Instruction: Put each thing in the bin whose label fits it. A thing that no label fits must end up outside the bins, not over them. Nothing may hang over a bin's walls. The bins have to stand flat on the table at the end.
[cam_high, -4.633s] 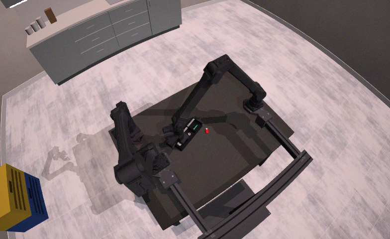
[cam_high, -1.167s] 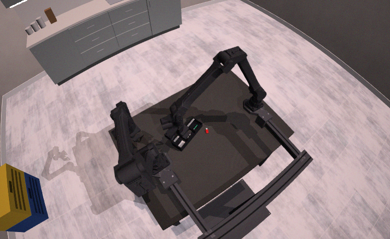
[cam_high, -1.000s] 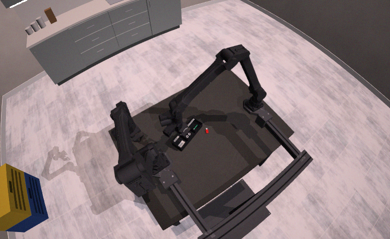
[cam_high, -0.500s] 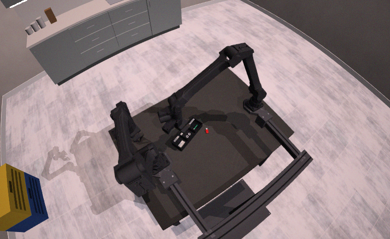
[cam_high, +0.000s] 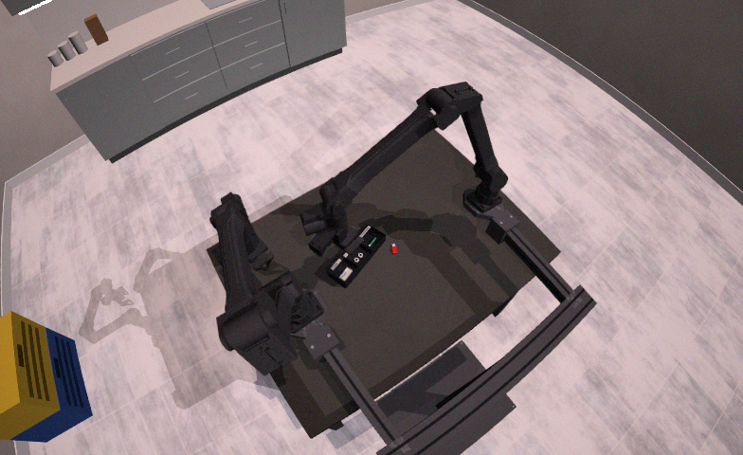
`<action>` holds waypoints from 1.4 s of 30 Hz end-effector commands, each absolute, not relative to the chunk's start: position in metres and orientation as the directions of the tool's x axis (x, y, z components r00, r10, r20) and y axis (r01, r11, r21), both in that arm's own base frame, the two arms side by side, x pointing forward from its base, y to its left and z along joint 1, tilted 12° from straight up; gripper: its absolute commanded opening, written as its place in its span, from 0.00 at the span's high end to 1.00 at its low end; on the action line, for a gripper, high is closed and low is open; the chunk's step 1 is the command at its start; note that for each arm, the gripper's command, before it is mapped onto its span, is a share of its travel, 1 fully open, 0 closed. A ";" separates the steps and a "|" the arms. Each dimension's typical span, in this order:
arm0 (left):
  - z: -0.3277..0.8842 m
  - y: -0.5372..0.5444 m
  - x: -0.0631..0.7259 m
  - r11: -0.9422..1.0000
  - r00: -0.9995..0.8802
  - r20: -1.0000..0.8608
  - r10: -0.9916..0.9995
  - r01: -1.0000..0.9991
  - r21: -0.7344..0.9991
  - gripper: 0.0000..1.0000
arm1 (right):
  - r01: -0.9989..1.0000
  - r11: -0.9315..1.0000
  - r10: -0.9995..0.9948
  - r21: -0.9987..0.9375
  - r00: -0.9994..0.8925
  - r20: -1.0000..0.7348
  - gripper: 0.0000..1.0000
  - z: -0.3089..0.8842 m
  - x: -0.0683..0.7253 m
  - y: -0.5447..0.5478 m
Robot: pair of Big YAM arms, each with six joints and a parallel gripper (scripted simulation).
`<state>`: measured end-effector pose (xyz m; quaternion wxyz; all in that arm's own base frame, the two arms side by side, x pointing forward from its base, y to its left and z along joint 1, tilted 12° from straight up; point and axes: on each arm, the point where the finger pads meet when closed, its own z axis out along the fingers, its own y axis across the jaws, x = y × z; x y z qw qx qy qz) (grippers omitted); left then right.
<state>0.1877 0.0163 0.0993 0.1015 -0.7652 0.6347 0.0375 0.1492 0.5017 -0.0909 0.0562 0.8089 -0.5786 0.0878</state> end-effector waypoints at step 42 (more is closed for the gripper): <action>0.100 0.017 0.190 -0.168 0.189 -0.180 -0.965 -0.978 -0.123 0.00 | -0.948 -0.317 -0.926 -0.003 0.309 0.218 0.00 -0.103 0.147 0.498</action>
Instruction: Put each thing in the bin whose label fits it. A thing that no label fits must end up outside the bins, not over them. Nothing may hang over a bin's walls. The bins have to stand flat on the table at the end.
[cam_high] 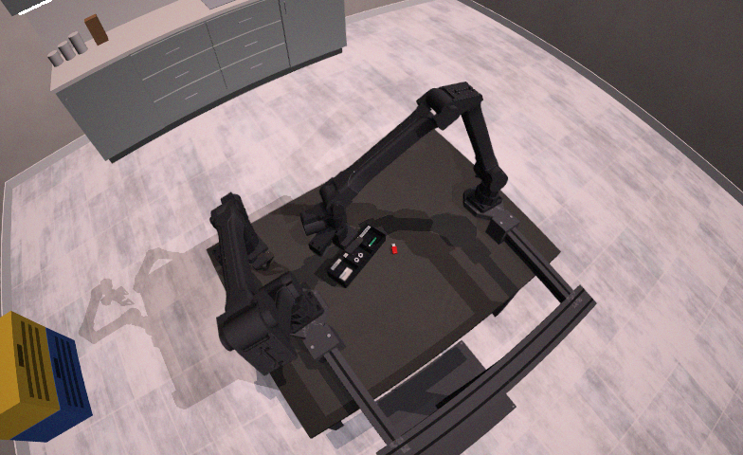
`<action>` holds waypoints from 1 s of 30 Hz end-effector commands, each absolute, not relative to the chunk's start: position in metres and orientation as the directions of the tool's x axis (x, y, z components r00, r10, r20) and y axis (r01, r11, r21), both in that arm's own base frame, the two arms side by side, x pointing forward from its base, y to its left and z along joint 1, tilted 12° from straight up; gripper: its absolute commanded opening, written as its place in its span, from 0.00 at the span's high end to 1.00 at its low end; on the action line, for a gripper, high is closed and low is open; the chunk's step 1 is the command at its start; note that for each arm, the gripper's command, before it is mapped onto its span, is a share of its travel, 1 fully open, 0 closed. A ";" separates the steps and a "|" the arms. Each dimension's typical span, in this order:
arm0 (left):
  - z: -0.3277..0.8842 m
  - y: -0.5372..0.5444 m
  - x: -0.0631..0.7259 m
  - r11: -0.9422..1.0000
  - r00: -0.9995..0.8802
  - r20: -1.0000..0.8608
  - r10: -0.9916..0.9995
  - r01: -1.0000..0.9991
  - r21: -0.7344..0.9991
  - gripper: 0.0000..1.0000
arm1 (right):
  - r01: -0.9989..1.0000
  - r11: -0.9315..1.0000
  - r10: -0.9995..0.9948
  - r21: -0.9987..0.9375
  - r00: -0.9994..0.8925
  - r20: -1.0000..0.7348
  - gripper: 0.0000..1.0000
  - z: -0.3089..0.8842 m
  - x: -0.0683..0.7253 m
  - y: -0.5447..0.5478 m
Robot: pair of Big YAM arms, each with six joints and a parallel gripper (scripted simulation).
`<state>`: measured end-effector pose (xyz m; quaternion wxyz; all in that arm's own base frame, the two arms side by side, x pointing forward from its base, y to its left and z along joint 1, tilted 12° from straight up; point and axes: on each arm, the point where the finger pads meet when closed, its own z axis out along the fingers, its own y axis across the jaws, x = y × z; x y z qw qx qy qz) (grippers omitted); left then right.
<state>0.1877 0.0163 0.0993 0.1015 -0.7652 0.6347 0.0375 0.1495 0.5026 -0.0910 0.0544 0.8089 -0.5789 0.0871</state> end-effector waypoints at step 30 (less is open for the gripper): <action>0.100 0.017 0.190 -0.168 0.189 -0.180 -0.965 -0.978 -0.123 0.00 | -0.948 -0.319 -0.928 -0.009 0.310 0.208 0.00 -0.099 0.147 0.505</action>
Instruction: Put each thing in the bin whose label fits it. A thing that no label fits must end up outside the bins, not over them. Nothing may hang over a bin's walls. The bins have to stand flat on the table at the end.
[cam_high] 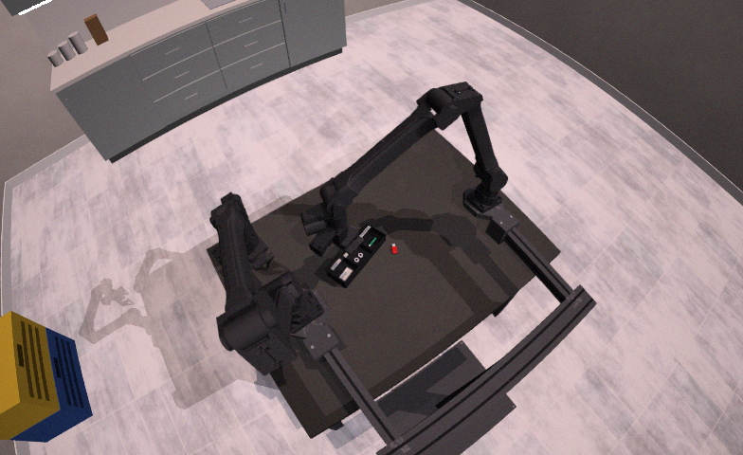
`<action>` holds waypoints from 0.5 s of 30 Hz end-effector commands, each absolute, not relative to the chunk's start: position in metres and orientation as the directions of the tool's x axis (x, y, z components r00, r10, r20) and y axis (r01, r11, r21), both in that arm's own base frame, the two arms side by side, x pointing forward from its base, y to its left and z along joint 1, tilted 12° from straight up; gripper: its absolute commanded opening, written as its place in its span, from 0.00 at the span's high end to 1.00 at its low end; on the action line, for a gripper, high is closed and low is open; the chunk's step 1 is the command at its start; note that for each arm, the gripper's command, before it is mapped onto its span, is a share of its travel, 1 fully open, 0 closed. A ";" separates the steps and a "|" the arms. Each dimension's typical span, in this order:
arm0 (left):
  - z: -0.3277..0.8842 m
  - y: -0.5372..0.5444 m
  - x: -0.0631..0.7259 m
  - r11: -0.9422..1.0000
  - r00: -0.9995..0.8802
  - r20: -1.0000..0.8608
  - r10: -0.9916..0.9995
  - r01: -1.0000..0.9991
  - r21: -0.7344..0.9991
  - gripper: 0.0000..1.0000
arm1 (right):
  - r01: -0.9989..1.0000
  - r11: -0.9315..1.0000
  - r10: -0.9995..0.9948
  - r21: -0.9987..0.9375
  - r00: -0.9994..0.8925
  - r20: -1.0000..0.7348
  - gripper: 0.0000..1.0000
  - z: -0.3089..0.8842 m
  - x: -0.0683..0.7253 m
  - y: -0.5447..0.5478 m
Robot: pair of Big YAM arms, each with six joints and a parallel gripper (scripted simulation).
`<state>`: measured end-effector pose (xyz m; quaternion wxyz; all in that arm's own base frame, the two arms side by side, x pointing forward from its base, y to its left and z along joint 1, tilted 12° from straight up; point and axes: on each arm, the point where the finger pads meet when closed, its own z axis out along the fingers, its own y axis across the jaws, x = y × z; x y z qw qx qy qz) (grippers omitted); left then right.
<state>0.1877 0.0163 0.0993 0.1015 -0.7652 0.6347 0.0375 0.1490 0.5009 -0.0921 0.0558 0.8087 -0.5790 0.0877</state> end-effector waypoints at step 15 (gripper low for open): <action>0.100 0.017 0.190 -0.168 0.189 -0.180 -0.965 -0.978 -0.123 0.00 | -0.948 -0.319 -0.929 -0.013 0.310 0.203 0.00 -0.097 0.148 0.509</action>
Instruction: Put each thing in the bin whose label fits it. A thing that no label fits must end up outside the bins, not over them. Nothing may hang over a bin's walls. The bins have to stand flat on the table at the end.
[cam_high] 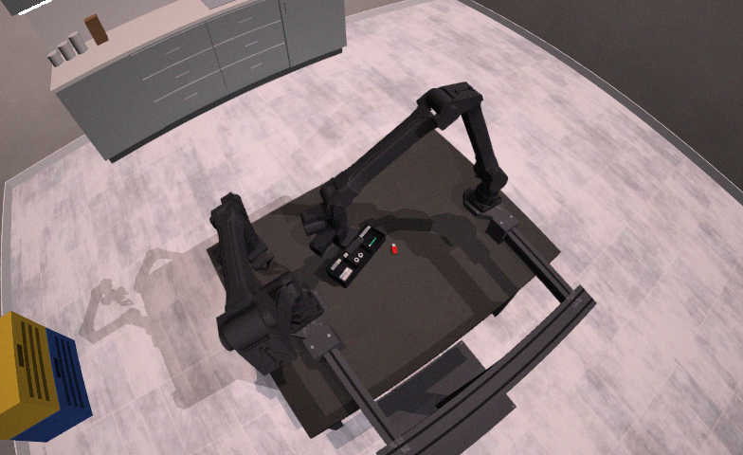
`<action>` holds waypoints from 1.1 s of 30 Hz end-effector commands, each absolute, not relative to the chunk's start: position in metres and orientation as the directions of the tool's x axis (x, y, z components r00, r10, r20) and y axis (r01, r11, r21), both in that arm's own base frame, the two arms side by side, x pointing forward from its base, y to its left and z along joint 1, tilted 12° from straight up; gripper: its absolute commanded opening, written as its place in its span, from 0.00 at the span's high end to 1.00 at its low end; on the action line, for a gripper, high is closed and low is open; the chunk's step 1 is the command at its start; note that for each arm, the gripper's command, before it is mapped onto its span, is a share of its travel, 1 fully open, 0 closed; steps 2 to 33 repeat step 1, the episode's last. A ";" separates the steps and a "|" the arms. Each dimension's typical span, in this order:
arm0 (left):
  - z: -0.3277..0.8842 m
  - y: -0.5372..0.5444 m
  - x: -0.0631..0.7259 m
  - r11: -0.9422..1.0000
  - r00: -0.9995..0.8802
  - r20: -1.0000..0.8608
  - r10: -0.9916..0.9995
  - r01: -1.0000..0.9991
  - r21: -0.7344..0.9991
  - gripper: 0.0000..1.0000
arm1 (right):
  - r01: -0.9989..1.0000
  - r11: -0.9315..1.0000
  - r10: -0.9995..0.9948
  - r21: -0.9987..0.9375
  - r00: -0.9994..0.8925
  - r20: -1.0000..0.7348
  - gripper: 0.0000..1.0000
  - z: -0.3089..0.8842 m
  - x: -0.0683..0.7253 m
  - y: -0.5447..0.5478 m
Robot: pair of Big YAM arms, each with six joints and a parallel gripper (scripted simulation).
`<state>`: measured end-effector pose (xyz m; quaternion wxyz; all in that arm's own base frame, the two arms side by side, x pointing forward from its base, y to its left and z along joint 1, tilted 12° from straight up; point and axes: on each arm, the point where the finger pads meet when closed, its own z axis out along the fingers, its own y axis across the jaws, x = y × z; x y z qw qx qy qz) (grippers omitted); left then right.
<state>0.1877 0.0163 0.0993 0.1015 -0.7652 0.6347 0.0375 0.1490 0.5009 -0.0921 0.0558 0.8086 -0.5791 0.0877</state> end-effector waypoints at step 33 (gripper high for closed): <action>0.100 0.017 0.190 -0.168 0.189 -0.180 -0.965 -0.978 -0.123 0.00 | -0.948 -0.319 -0.929 -0.013 0.310 0.203 0.00 -0.097 0.148 0.509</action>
